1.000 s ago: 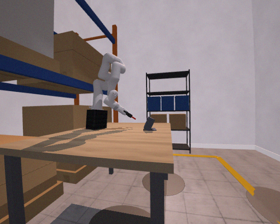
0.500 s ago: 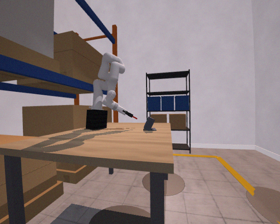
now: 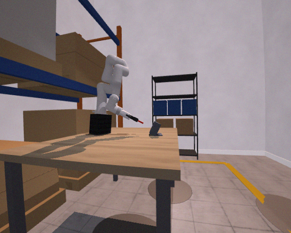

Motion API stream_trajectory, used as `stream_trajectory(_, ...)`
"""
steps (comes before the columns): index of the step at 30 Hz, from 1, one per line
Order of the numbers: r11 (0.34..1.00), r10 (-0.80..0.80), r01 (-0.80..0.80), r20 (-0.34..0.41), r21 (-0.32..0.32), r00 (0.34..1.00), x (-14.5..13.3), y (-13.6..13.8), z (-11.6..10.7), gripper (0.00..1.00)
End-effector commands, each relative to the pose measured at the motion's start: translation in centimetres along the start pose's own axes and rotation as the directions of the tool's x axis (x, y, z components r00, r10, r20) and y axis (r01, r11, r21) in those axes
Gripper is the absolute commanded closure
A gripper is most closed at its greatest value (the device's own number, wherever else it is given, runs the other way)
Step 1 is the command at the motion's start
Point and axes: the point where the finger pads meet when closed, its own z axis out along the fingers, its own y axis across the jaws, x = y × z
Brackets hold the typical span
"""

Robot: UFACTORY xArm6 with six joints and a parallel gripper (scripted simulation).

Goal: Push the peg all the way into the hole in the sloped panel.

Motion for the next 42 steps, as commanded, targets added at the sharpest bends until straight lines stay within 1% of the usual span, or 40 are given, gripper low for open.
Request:
stream_trajectory(1,0.998,0.014,-0.015,-0.018,-0.059,1.0,0.1,1.5,-0.2,1.0)
stream_trajectory(9,0.988,0.032,-0.039,-0.042,-0.152,0.999,0.1,3.7,-0.8,1.0)
stream_trajectory(15,0.987,0.033,-0.039,-0.042,-0.154,0.999,0.1,3.8,-0.9,1.0)
stream_trajectory(19,0.987,0.033,-0.039,-0.043,-0.154,0.999,0.2,3.8,-0.5,1.0)
stream_trajectory(30,0.987,0.033,-0.039,-0.043,-0.154,0.999,0.3,4.3,2.2,1.0)
stream_trajectory(32,0.987,0.033,-0.039,-0.043,-0.154,0.999,0.3,4.3,2.2,1.0)
stream_trajectory(42,0.987,0.033,-0.039,-0.043,-0.153,0.999,0.4,4.6,4.3,1.0)
